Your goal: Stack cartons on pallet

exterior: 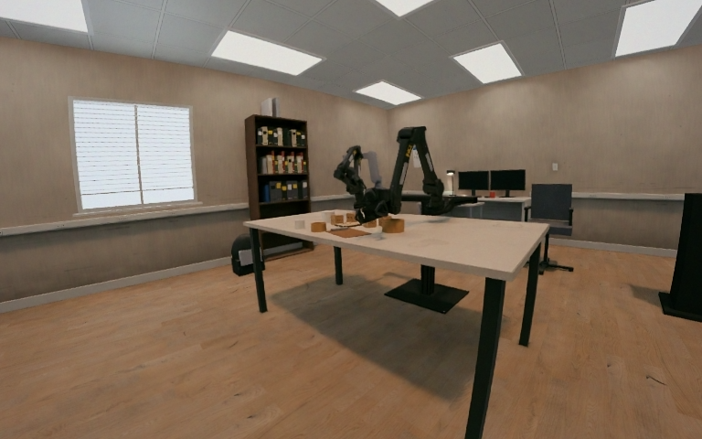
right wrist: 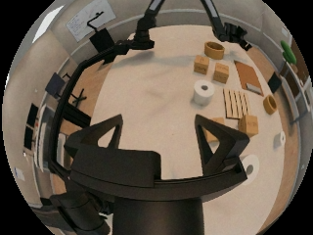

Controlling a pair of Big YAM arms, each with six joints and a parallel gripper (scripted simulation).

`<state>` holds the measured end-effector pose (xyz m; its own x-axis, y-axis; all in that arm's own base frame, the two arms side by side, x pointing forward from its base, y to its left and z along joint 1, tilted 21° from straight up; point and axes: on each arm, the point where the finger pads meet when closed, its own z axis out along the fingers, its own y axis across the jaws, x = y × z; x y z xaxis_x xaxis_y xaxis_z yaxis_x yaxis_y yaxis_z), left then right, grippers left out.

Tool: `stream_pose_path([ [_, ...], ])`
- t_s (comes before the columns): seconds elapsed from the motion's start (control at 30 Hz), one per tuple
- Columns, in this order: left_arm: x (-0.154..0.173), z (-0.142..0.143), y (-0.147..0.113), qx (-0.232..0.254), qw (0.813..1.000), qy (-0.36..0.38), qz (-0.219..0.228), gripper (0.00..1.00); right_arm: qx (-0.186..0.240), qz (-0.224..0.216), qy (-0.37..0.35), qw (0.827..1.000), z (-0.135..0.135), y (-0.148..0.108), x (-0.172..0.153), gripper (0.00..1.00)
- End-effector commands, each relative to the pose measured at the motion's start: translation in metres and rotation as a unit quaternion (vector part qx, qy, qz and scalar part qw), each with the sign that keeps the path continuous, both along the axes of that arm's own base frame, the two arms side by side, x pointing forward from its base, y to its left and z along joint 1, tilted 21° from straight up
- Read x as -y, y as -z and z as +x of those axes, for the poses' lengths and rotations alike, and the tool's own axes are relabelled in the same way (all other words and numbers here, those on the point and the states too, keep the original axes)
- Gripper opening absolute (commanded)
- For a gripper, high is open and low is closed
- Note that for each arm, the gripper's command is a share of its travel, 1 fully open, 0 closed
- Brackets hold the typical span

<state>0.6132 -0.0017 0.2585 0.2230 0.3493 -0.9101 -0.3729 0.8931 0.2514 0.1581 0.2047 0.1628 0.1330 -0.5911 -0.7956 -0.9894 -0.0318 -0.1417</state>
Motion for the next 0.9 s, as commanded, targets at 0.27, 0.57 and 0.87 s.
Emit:
stream_pose_path([
  [0.27, 0.000, 0.000, -0.005, 0.005, 1.000, 0.000, -0.001, 1.00, 0.003, 0.002, 0.000, 1.000, 0.001, -0.003, -0.001, 1.00],
  [0.57, 0.000, 0.000, -0.005, 0.005, 1.000, 0.000, -0.001, 1.00, 0.003, 0.002, 0.000, 1.000, 0.001, -0.003, -0.001, 1.00],
  [0.87, 0.037, -0.061, 0.022, -0.081, 0.995, 0.057, 0.000, 1.00, 0.004, 0.031, 0.148, 0.988, 0.049, -0.046, 0.038, 1.00],
])
